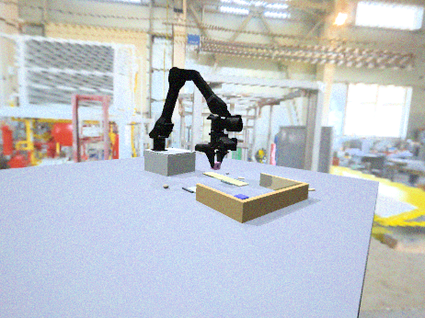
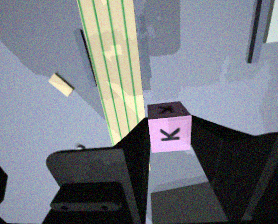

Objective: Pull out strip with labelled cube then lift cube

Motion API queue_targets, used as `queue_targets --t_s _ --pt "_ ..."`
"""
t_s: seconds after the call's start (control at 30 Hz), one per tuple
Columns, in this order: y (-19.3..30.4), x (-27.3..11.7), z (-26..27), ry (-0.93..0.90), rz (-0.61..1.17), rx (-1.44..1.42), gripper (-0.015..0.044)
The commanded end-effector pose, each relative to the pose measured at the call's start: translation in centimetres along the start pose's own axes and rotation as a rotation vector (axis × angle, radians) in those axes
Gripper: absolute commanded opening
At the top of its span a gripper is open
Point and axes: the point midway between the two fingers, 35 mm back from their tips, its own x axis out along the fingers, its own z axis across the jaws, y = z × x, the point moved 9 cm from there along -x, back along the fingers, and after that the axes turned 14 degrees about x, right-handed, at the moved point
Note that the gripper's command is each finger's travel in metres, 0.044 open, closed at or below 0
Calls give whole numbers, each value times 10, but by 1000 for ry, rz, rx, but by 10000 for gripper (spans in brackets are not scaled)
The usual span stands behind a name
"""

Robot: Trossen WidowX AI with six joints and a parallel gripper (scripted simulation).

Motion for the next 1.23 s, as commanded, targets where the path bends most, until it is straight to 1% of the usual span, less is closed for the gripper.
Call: queue_targets --t_s 0.0,0.13,0.27,0.33,1.2 --pt "12 0 -9 -4 1 -5 0" --pt "12 -4 -9 -4 1 -5 0" --pt "12 -31 -9 -4 1 -5 0" --pt "12 -36 -9 -4 1 -5 0" --pt "12 -36 -9 -4 1 -5 0"
